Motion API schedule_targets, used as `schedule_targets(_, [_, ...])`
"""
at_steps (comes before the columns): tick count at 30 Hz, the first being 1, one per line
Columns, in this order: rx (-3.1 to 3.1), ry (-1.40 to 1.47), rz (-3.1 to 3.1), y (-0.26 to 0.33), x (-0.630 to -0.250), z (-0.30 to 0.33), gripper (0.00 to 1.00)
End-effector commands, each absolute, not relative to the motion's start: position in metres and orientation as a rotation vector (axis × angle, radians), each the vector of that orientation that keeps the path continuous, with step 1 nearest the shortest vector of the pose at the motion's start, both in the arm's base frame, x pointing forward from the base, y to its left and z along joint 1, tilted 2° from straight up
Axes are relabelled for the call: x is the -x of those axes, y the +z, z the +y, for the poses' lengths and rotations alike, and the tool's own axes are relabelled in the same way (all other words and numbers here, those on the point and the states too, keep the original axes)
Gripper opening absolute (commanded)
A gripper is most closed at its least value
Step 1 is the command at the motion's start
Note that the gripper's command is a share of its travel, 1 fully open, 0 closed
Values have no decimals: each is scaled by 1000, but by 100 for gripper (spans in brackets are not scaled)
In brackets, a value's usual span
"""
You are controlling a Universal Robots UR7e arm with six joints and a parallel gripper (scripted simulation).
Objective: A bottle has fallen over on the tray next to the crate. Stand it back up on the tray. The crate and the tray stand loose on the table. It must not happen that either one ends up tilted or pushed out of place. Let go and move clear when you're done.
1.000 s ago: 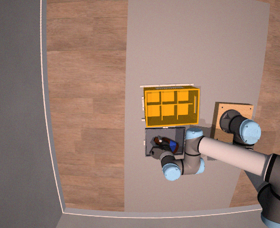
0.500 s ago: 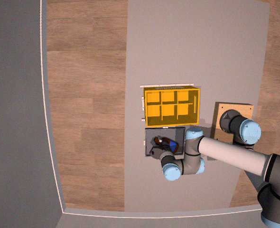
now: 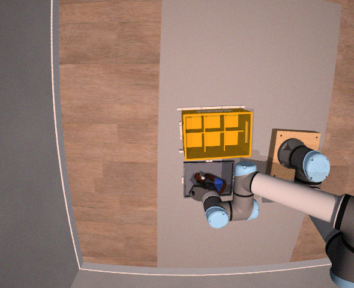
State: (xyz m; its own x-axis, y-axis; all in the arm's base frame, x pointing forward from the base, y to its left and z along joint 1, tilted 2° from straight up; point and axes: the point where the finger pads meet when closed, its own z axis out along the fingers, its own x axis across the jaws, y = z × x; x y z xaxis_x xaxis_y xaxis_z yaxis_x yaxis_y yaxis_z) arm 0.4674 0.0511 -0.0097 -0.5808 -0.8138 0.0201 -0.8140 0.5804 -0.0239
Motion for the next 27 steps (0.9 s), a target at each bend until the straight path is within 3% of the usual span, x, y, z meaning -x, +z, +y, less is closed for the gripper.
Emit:
schedule_targets(1, [-1433,44,-2786,-11,-466,51,0])
schedule_targets(27, [-1433,45,-2786,-10,-466,51,0])
